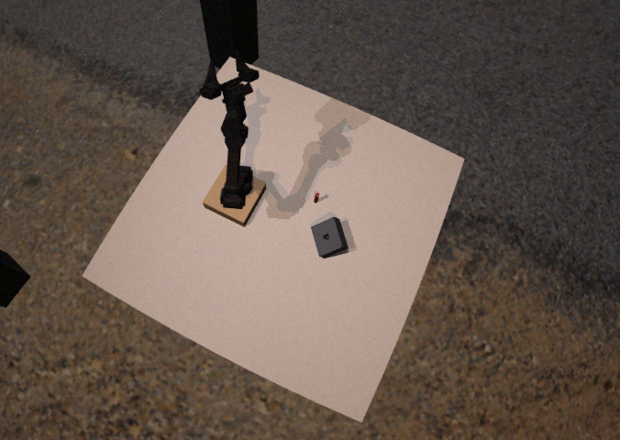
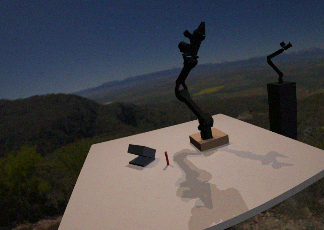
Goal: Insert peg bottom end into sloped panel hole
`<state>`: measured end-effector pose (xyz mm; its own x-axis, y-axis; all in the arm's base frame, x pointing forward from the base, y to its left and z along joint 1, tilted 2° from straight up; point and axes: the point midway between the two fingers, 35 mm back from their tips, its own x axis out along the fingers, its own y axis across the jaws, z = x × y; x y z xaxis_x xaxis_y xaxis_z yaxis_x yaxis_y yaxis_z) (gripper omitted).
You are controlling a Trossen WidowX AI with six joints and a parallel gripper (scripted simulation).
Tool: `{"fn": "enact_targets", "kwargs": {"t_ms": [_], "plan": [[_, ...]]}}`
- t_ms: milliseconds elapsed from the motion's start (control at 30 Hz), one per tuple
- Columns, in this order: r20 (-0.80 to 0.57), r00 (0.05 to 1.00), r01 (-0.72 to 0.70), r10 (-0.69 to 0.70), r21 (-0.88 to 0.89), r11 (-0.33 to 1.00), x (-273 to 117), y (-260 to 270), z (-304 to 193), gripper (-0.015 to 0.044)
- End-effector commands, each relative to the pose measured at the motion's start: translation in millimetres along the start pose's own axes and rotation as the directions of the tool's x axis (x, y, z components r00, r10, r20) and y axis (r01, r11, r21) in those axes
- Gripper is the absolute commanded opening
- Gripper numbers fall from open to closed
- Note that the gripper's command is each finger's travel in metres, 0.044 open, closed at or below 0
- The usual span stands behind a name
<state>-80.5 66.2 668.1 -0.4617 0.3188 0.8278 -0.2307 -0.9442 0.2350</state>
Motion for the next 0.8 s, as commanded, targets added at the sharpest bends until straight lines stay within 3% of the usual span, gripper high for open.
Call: {"fn": "enact_targets", "kwargs": {"t_ms": [0, 767], "plan": [[-0.034, 0.995, 0.089, -0.092, -0.077, 0.993, 5, -29, -15, 0.044], [-0.043, 0.854, 0.468, -0.519, -0.373, 0.801, -15, -163, -38, 0.044]]}}
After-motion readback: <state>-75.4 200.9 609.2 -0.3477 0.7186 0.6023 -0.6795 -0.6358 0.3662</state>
